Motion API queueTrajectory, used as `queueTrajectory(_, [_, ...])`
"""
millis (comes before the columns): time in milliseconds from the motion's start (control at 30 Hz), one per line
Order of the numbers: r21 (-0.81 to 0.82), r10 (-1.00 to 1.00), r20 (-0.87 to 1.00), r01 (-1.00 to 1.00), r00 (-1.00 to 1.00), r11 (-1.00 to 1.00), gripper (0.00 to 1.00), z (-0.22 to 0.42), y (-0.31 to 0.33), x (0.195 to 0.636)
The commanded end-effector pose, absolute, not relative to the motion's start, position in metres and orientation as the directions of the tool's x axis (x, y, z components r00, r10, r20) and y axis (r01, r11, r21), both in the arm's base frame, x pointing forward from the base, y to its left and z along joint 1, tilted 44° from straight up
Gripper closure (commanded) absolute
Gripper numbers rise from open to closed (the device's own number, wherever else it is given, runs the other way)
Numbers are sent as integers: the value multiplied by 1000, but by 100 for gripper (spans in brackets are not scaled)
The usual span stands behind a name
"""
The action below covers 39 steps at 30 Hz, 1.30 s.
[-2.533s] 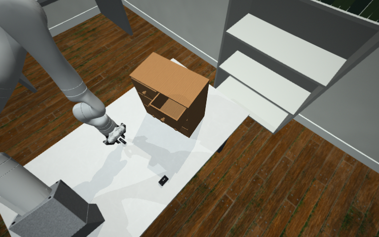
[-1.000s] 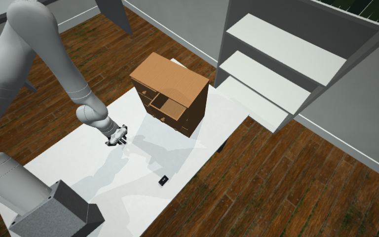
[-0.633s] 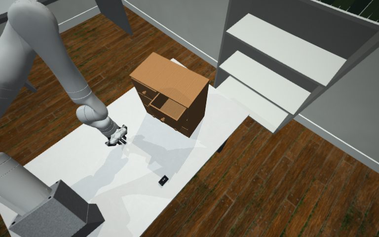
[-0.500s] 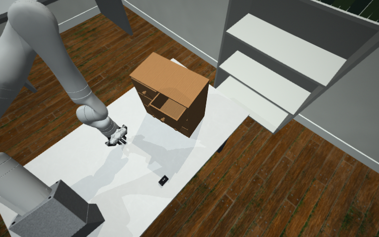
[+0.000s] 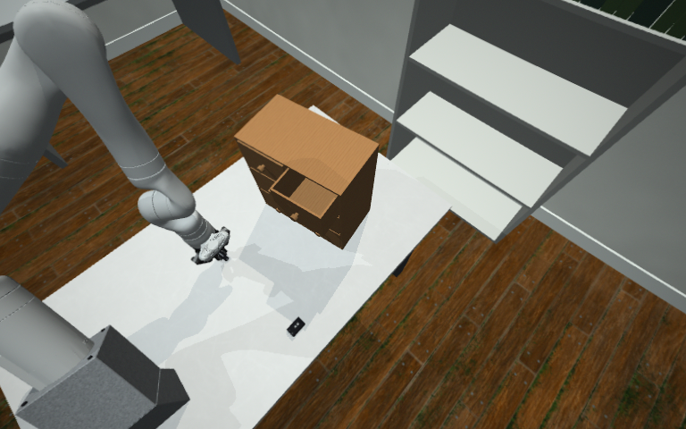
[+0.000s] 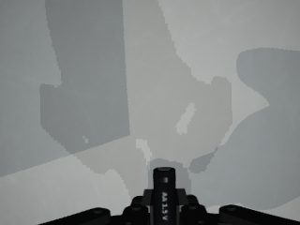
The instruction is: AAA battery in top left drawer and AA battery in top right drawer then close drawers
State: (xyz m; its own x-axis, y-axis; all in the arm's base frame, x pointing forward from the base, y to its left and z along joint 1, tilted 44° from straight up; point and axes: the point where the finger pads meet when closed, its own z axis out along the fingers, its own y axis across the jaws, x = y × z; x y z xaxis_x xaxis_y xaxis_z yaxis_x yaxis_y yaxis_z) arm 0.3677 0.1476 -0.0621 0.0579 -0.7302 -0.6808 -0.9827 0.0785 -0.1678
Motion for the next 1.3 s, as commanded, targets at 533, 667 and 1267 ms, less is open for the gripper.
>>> queueTrajectory(533, [-168, -731, -680, -983, 58, 79, 91, -55, 141, 366])
queueTrajectory(667, [-168, -731, -680, -983, 58, 79, 91, -46, 131, 364])
queueTrajectory(1267, [-168, -731, -680, -983, 58, 79, 91, 7, 81, 351])
